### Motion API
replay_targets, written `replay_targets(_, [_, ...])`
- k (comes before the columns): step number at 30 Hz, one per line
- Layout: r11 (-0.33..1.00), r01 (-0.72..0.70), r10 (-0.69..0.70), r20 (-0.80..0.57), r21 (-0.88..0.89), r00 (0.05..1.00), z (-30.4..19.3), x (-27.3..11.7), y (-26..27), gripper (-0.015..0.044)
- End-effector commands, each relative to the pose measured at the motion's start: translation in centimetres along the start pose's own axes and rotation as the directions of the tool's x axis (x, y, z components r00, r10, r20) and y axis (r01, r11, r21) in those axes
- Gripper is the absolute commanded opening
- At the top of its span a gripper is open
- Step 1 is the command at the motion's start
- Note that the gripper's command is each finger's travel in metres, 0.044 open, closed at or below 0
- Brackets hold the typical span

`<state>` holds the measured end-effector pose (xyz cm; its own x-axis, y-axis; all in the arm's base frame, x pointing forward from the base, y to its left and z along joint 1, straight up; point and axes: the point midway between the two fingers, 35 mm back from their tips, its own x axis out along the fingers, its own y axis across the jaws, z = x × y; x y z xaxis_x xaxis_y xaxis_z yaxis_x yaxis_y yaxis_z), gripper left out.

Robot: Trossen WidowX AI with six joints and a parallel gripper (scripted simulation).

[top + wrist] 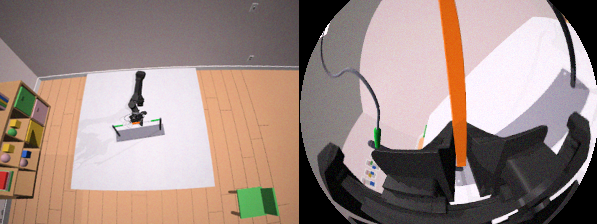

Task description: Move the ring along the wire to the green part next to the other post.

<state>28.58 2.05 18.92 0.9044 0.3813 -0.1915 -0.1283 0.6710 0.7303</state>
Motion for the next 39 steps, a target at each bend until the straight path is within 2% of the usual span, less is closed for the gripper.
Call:
replay_targets(1, [0.996,-0.036,0.04,-0.05,0.081,0.998,0.2,-0.9,1.8,-0.015])
replay_targets(14, [0.93,-0.126,0.202,-0.193,0.345,0.96,1.3,-3.5,5.9,-0.015])
replay_targets(27, [0.833,-0.188,0.303,-0.144,0.521,0.942,2.7,-4.0,8.7,-0.015])
replay_targets(39, [0.678,-0.251,0.397,-0.057,0.691,0.916,4.9,-4.7,11.5,-0.015])
